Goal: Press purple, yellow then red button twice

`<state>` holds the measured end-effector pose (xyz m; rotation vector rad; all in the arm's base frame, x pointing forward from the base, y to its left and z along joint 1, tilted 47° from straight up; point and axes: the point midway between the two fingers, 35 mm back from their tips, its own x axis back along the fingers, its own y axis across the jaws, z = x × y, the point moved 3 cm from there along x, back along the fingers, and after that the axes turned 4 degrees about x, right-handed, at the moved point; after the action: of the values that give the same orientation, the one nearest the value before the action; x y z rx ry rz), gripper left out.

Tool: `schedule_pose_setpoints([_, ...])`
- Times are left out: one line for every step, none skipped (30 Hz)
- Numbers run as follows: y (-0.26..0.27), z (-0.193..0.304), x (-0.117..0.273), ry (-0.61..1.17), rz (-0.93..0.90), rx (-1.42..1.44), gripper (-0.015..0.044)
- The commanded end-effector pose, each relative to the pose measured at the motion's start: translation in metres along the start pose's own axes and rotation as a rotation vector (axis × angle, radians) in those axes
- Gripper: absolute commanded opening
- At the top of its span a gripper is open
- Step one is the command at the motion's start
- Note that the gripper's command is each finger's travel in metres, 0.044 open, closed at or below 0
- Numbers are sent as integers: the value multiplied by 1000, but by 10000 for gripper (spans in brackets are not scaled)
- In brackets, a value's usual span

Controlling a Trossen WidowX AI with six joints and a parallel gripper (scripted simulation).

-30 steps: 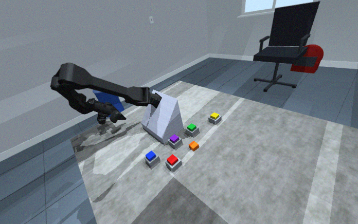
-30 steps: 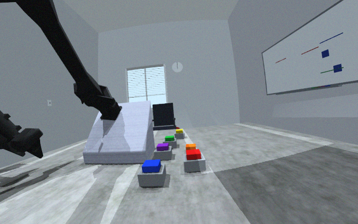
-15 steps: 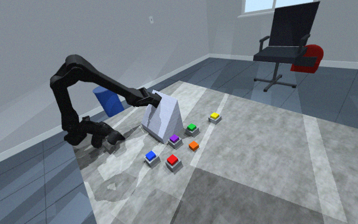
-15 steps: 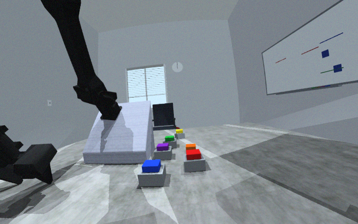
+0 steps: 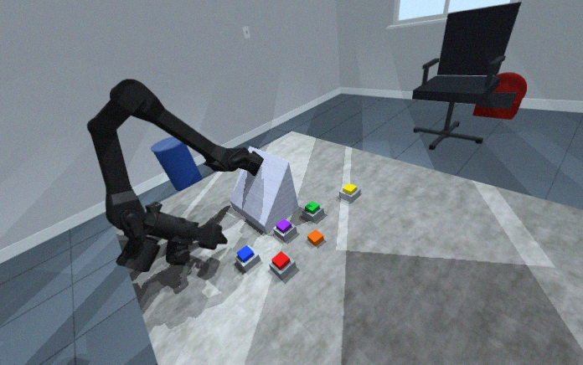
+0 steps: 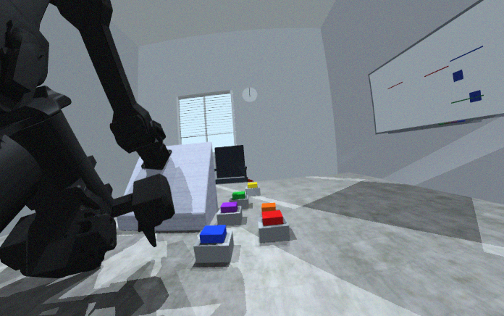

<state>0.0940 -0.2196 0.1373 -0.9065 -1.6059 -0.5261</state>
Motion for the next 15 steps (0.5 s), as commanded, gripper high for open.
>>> schedule_pose_setpoints([30,3,-6,47,15,84,400])
schedule_pose_setpoints([38,4,-7,58,22,111,400])
schedule_pose_setpoints([46,5,-9,68,29,139,400])
schedule_pose_setpoints([55,6,-10,77,38,167,400])
schedule_pose_setpoints([63,8,-11,85,48,195,400])
schedule_pose_setpoints([71,10,-11,92,59,223,400])
schedule_pose_setpoints([79,12,-12,98,70,252,400])
schedule_pose_setpoints([86,15,-13,103,82,281,400])
schedule_pose_setpoints([94,17,-13,106,95,310,400])
schedule_pose_setpoints([101,20,-13,109,108,339,400])
schedule_pose_setpoints([108,23,-14,110,122,369,400])
schedule_pose_setpoints([115,27,-14,110,137,399,400])
schedule_pose_setpoints([122,30,-14,109,152,428,400])
schedule_pose_setpoints([128,34,-14,106,167,458,400])
schedule_pose_setpoints([135,37,-13,102,183,488,400])
